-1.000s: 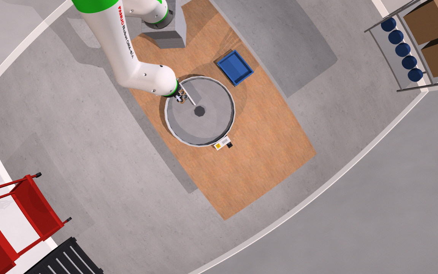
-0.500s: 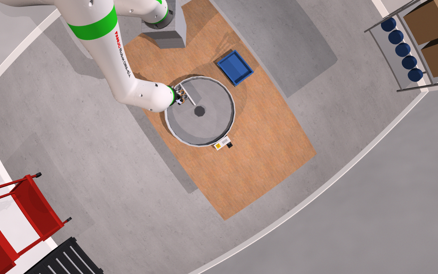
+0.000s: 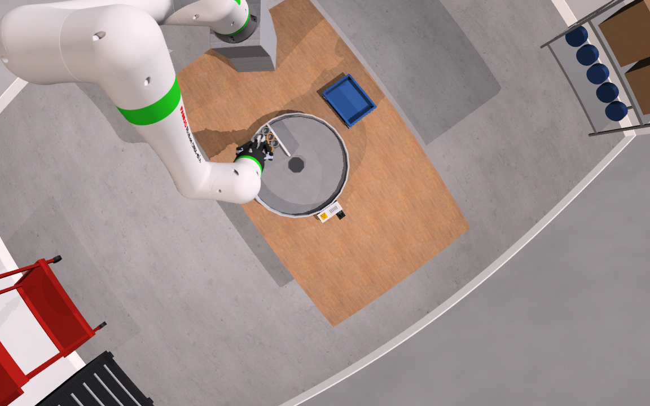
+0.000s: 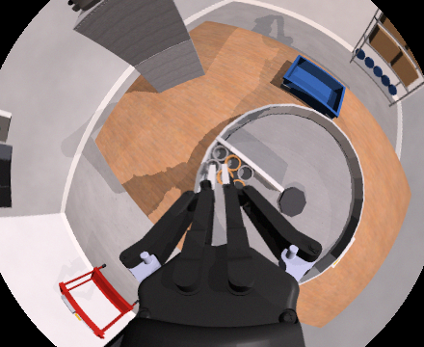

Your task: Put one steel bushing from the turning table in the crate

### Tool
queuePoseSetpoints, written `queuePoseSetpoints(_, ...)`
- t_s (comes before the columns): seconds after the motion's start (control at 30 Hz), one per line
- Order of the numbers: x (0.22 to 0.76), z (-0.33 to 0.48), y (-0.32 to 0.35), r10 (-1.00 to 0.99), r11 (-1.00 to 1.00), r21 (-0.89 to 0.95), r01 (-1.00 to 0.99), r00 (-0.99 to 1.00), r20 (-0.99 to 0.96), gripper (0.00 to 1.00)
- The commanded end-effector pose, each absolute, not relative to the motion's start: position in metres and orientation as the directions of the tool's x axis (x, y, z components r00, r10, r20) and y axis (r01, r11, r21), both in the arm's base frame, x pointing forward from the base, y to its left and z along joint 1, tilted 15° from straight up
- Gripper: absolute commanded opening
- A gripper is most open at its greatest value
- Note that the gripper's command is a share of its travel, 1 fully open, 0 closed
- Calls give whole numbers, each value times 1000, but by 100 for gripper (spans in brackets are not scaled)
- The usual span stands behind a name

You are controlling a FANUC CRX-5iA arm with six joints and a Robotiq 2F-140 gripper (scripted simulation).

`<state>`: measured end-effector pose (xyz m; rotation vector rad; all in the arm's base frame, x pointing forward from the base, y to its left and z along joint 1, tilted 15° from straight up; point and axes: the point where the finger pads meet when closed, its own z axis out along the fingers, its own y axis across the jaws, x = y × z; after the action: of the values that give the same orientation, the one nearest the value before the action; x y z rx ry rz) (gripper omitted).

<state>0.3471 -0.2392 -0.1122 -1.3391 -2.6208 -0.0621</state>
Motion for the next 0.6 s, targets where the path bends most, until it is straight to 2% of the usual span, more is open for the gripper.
queuePoseSetpoints(0.0, 348, -119, -243, 700, 697, -73, 713, -655, 284, 6)
queuePoseSetpoints(0.23, 348, -129, -249, 525, 835, -73, 546, -750, 402, 6)
queuePoseSetpoints(0.57, 347, -132, -251, 481, 862, -70, 503, -764, 429, 6)
